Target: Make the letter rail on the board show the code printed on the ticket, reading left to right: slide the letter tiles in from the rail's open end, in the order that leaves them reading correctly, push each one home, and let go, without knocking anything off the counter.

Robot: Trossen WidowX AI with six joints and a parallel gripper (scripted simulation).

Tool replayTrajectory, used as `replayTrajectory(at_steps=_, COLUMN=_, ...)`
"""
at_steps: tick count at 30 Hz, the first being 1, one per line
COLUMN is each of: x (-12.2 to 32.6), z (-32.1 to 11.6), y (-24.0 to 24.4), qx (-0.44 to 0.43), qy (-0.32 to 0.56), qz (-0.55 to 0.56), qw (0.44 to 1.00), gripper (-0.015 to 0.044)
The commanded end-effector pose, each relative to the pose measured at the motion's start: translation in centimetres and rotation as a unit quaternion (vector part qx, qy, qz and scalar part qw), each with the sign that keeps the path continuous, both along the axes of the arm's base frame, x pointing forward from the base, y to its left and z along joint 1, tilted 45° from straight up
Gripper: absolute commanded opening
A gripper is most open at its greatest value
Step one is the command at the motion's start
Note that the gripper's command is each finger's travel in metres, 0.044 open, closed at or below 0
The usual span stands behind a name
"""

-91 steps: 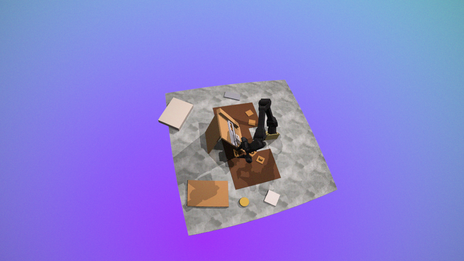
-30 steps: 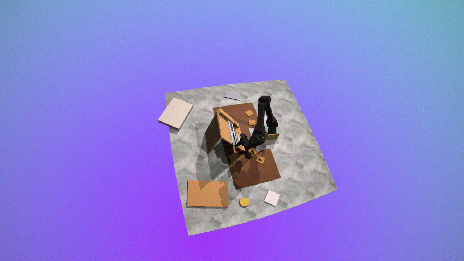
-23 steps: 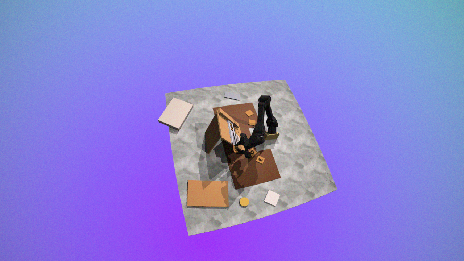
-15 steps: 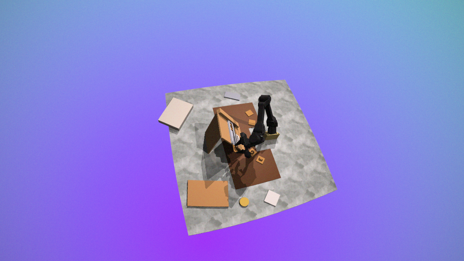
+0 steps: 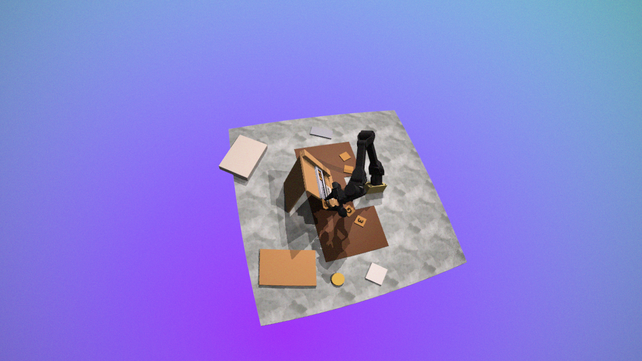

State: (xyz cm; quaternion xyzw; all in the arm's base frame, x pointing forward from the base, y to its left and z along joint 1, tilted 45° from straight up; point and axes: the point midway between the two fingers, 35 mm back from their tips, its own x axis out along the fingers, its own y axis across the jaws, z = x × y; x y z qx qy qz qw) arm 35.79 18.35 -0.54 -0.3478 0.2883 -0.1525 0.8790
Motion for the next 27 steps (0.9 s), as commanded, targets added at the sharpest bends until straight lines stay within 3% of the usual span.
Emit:
replayTrajectory(at_steps=1, x=0.02, z=0.20, y=-0.07, qx=0.002, qy=0.000, qz=0.002, qw=1.000, gripper=0.0000)
replayTrajectory(at_steps=27, x=-0.06, z=1.10, y=-1.00, qx=0.001, qy=0.000, qz=0.002, qw=1.000, gripper=0.0000)
